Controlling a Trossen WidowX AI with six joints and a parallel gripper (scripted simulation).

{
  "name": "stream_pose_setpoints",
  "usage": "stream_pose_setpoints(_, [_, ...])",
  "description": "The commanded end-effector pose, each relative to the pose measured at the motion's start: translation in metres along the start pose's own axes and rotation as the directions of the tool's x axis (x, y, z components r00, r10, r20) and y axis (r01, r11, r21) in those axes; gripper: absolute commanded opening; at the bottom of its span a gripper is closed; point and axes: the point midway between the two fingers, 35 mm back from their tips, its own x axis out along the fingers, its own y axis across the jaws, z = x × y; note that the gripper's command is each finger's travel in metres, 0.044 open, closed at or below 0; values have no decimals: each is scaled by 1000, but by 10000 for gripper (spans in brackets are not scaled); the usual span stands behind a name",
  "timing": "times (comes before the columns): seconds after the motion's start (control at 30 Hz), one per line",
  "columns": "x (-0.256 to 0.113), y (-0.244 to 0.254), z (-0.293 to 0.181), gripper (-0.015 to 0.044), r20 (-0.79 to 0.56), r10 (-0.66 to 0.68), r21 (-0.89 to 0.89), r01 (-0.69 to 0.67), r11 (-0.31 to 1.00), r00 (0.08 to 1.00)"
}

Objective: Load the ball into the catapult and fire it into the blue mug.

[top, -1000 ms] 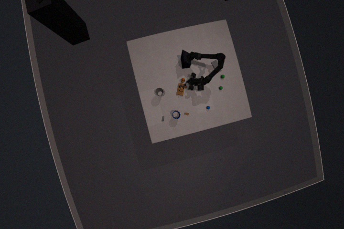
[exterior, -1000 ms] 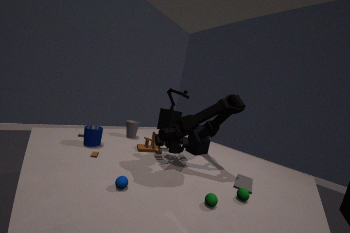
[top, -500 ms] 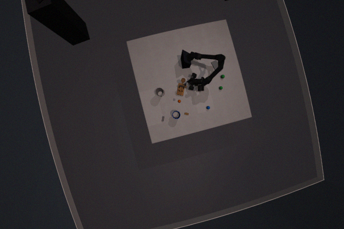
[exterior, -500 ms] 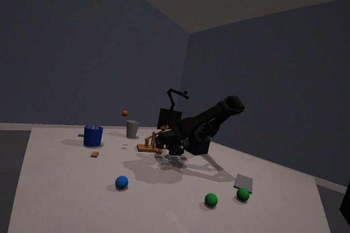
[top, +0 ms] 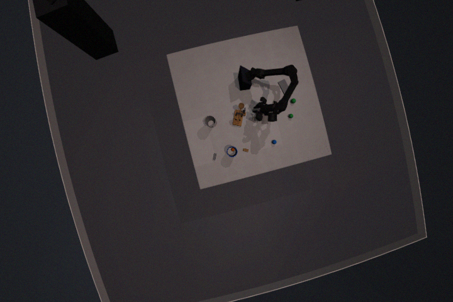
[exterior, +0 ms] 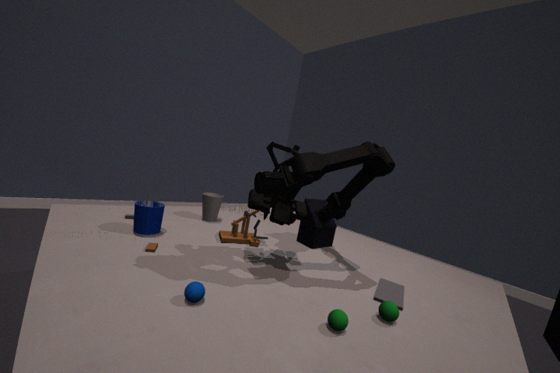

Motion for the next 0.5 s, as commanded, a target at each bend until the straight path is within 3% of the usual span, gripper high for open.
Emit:
stream_pose_setpoints(0.0, [-4, -22, 1, 236, 56, -20, 104, 14, 994, 998])
stream_pose_setpoints(0.27, [-11, -74, -4, 440, 178, -68, 341, 3, 940, 982])
stream_pose_setpoints(0.47, [-16, -112, -12, 440, 264, -116, 498, -32, 867, 957])
